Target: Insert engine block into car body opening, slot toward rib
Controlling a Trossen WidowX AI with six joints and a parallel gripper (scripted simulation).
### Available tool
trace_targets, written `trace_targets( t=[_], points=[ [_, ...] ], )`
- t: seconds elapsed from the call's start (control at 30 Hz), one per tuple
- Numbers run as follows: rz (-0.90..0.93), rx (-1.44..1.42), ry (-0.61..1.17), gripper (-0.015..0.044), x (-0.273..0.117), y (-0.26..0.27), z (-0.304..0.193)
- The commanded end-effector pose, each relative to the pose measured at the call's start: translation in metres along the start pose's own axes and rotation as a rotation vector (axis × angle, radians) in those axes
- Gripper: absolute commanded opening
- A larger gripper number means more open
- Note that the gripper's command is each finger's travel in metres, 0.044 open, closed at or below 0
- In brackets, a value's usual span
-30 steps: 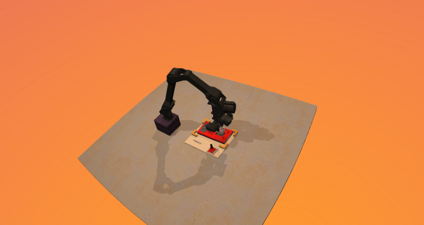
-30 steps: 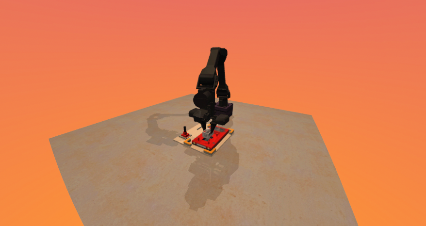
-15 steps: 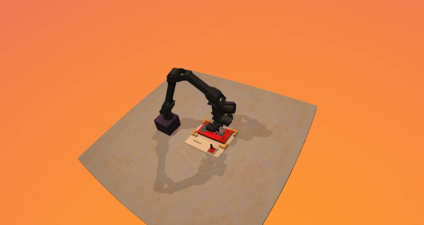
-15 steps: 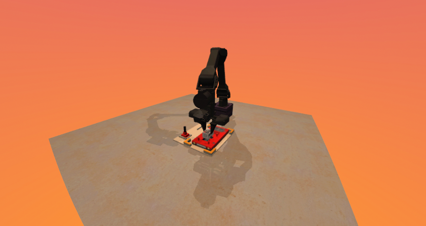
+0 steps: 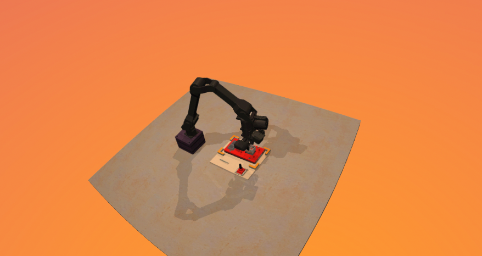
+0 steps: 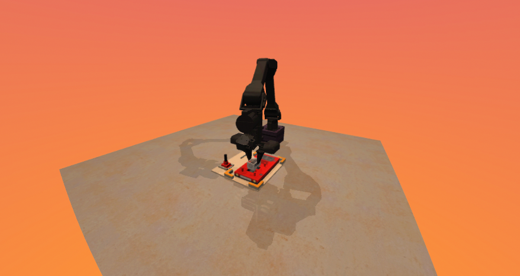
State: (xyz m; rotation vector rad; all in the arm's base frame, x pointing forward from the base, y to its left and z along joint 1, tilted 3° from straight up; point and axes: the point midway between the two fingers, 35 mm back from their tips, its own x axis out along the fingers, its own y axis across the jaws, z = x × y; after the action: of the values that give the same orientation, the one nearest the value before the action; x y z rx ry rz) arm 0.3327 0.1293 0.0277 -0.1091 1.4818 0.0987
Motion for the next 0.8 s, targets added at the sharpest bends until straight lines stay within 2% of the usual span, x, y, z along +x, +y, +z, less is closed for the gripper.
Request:
trace_targets(
  t=[0.0, 0.77],
  points=[
    [-0.007, 0.002, 0.001, 0.0159, 0.0014, -0.0012, -0.0005],
    [-0.007, -0.006, 0.001, 0.0159, 0.0047, -0.0013, -0.0005]
  ],
)
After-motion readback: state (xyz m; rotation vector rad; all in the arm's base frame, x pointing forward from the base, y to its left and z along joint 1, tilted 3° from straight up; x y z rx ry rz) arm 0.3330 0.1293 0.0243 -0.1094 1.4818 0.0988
